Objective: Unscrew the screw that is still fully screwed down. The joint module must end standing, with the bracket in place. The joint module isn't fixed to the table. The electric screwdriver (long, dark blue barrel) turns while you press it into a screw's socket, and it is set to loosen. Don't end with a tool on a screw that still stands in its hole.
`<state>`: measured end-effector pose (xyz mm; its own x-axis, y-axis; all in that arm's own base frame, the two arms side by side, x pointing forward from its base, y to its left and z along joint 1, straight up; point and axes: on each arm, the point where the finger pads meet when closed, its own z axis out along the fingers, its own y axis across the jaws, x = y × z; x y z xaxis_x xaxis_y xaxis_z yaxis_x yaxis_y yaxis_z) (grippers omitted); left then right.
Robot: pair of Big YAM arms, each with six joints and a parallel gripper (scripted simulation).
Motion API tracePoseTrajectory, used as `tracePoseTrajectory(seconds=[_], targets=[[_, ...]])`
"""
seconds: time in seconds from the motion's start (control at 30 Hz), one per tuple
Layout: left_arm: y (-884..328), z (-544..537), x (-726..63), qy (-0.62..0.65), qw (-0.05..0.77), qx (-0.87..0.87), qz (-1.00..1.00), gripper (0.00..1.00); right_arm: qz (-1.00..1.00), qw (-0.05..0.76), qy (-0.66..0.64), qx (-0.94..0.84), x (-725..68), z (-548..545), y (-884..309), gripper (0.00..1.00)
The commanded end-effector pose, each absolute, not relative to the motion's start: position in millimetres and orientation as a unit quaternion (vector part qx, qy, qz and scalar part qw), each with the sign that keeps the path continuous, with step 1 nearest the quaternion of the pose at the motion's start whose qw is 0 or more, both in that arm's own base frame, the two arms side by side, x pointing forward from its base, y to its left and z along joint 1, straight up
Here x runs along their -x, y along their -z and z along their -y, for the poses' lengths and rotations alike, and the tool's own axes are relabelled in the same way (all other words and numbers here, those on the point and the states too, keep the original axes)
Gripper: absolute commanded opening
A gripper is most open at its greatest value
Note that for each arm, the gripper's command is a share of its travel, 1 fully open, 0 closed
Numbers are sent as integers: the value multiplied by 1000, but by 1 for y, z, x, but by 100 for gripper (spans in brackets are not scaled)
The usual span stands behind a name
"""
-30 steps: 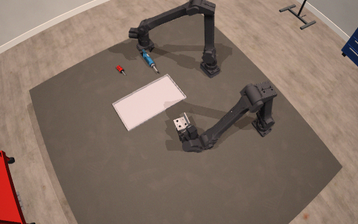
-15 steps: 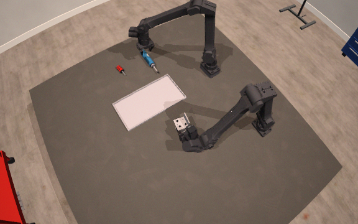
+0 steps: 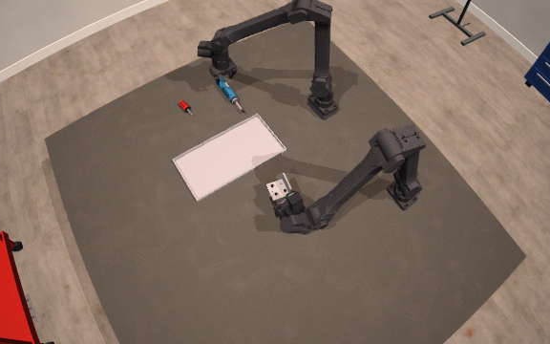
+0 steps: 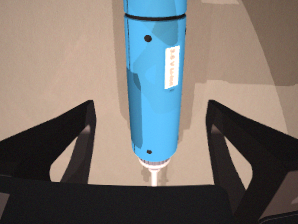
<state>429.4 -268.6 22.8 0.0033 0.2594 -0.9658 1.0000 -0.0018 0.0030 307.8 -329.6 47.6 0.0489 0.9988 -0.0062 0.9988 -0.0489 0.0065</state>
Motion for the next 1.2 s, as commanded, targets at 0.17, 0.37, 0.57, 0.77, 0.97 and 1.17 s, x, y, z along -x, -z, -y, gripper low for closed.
tracePoseTrajectory(seconds=[0.17, 0.37, 0.57, 0.77, 0.97, 1.17], targets=[[-30, 271, -437, 425, 440, -565, -554, 77, -690, 17, 0, -724, -315, 338, -59, 65], [-30, 271, -437, 425, 440, -565, -554, 77, -690, 17, 0, -724, -315, 338, -59, 65], [-30, 271, -437, 425, 440, -565, -554, 77, -690, 17, 0, -724, -315, 338, -59, 65], [-30, 271, -437, 425, 440, -565, -554, 86, -690, 17, 0, -724, -315, 338, -59, 65], [-30, 271, -437, 425, 440, -565, -554, 86, -690, 17, 0, -724, -315, 338, -59, 65], [-30, 271, -437, 425, 440, -565, -554, 86, -690, 17, 0, -724, -315, 338, -59, 65]])
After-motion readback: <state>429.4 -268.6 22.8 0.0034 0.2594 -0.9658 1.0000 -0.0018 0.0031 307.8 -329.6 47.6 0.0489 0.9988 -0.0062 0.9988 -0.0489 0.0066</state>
